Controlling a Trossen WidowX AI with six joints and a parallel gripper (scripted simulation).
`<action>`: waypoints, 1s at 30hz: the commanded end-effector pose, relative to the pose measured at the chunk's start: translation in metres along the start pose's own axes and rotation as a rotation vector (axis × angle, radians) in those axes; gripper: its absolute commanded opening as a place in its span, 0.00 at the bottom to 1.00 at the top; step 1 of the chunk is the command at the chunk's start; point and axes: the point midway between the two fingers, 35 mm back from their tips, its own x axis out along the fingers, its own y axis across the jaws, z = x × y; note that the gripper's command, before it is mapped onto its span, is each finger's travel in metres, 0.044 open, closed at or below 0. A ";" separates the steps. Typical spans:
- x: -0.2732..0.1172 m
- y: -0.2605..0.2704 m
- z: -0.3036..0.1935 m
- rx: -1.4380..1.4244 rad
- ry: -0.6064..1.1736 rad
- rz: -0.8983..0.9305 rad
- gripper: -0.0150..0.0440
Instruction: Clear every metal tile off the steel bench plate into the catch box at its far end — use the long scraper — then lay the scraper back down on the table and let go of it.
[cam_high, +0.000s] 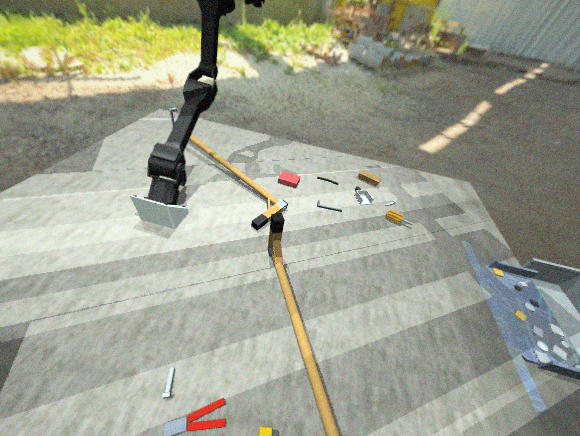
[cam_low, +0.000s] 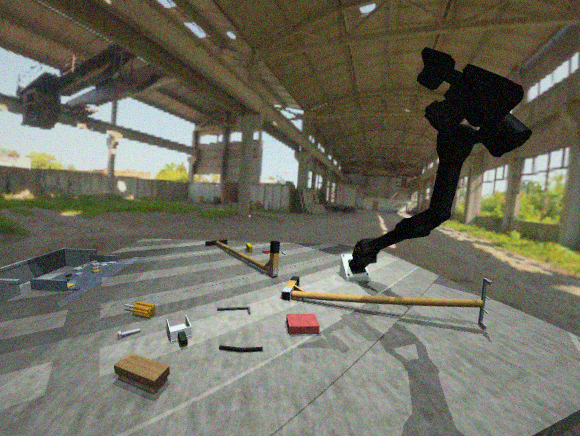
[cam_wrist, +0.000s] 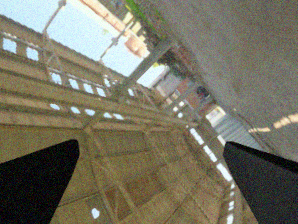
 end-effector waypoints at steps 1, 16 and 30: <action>-0.001 0.001 -0.002 -0.013 0.004 -0.004 1.00; -0.008 0.003 0.006 -0.087 -0.025 -0.016 1.00; -0.012 0.029 -0.006 0.134 0.051 -0.013 1.00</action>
